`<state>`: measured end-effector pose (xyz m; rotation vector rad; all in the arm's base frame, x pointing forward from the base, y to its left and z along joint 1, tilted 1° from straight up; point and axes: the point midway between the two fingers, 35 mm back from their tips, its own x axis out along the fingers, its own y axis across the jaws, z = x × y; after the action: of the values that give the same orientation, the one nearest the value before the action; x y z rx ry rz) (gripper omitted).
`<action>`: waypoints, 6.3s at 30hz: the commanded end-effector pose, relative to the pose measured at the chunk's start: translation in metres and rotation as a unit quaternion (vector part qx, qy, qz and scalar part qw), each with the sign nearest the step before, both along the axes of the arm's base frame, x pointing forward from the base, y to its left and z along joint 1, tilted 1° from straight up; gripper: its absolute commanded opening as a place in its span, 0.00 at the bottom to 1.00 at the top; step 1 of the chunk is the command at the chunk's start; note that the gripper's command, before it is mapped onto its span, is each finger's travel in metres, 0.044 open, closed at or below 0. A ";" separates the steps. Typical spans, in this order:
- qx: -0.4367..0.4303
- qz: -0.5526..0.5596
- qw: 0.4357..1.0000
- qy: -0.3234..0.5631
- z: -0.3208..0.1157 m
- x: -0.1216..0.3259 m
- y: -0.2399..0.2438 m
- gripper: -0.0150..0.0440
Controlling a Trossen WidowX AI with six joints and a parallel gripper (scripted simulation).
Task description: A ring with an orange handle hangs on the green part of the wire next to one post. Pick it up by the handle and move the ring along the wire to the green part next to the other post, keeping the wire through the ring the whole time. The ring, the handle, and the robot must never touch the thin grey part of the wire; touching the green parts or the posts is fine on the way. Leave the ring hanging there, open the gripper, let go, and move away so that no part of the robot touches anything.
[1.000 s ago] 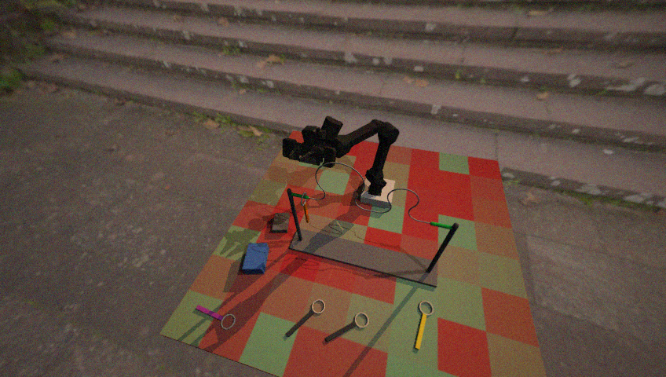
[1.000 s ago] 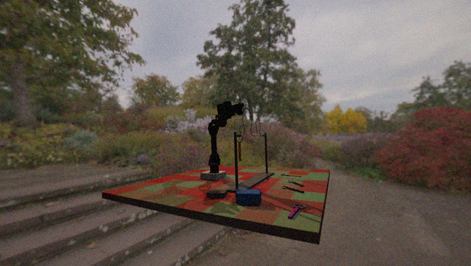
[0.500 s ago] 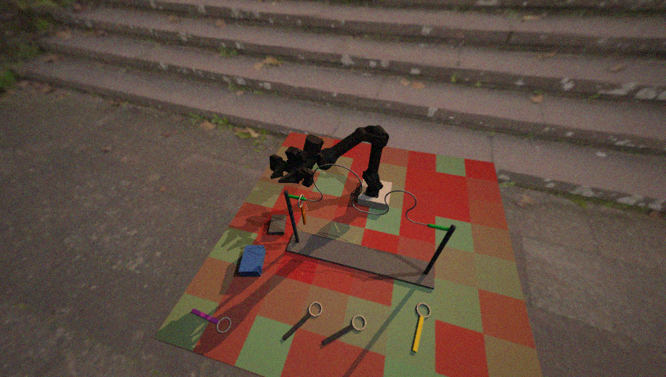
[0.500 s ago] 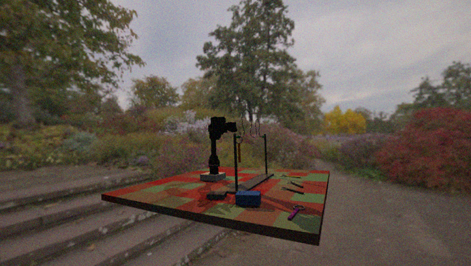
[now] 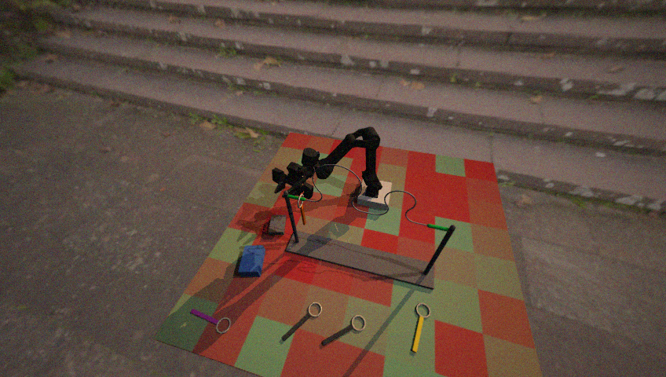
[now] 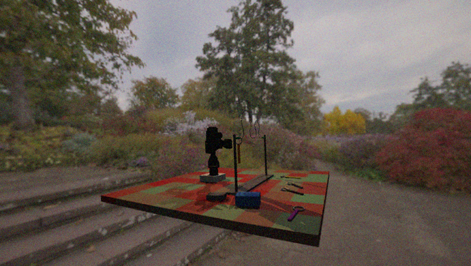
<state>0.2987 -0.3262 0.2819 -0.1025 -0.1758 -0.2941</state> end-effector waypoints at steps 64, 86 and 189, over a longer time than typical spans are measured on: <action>0.046 0.130 0.988 0.073 -0.121 0.024 0.079 0.53; 0.046 0.130 0.988 0.072 -0.120 0.055 0.081 0.53; 0.055 0.140 0.986 0.071 -0.106 0.056 0.114 0.00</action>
<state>0.3555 -0.2164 0.1748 0.0046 -0.0260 -0.0111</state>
